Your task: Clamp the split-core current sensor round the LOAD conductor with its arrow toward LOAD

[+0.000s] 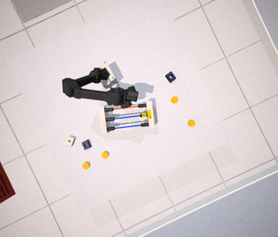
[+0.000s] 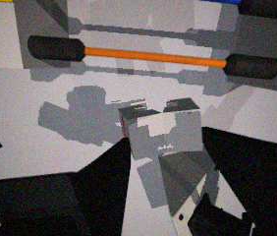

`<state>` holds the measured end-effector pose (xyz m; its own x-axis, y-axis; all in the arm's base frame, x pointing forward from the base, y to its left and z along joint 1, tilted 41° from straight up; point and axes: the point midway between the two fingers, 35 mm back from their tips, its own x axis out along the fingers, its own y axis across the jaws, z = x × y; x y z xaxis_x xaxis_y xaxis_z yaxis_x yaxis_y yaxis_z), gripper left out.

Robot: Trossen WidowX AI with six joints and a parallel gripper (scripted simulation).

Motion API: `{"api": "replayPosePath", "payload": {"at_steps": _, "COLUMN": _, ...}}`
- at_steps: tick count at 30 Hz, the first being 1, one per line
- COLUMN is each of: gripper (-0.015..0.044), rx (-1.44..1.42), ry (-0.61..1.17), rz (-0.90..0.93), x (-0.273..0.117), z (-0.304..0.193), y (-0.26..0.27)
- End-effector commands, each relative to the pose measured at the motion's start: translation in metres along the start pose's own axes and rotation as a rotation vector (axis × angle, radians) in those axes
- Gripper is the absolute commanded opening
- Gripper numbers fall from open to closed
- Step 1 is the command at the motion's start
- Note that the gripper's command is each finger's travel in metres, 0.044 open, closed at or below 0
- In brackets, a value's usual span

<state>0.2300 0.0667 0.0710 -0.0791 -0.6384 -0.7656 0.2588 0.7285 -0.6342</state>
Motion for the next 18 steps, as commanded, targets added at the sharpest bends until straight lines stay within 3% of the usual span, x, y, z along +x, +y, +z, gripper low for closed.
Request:
{"api": "replayPosePath", "payload": {"at_steps": 1, "gripper": 0.0, "rx": -0.102, "ry": -0.004, "rz": 0.003, "x": -0.002, "z": 0.011, "y": 0.0}}
{"api": "replayPosePath", "payload": {"at_steps": 18, "gripper": 0.0, "rx": -0.574, "ry": -0.009, "rz": 0.006, "x": -0.003, "z": 0.056, "y": -0.007}}
